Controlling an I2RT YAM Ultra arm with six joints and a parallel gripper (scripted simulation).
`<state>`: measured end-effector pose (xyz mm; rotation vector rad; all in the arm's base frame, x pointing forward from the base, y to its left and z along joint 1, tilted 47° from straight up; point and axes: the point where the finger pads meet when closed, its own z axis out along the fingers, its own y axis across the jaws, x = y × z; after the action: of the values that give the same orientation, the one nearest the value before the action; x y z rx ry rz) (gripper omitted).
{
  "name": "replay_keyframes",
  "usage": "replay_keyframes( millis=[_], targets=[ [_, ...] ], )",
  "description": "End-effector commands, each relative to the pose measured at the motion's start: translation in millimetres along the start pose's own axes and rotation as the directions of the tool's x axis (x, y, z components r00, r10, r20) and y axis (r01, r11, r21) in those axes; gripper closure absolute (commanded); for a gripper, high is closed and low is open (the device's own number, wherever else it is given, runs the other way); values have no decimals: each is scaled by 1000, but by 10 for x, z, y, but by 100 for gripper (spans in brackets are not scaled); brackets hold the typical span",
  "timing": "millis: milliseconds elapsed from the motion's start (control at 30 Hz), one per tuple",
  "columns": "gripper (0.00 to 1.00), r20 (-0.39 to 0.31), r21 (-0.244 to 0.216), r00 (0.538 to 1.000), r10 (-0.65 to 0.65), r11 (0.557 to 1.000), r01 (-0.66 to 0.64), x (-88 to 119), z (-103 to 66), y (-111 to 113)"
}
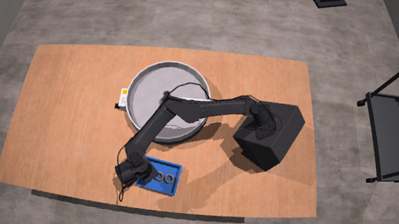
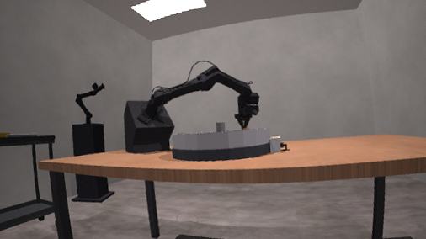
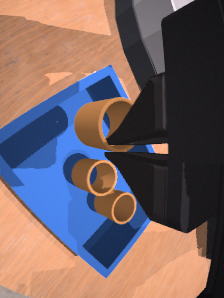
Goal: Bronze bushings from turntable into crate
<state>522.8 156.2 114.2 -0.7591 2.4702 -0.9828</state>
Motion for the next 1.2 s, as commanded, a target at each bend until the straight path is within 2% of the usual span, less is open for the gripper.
replay_keyframes(
  millis=[0, 67, 733, 833, 1000, 1067, 1167],
  targets=[
    [100, 64, -2, 998, -6, 1000, 6, -172, -213, 86],
    [100, 78, 0, 997, 11, 1000, -11, -177, -300, -3],
    [100, 70, 0, 998, 5, 1000, -5, -167, -273, 23],
    [100, 56, -2, 998, -12, 1000, 12, -171, -153, 140],
    [100, 56, -3, 998, -14, 1000, 14, -191, -106, 176],
    [100, 81, 0, 997, 14, 1000, -14, -224, -218, 53],
    [100, 81, 4, 997, 15, 1000, -16, -223, -220, 44]
  ],
)
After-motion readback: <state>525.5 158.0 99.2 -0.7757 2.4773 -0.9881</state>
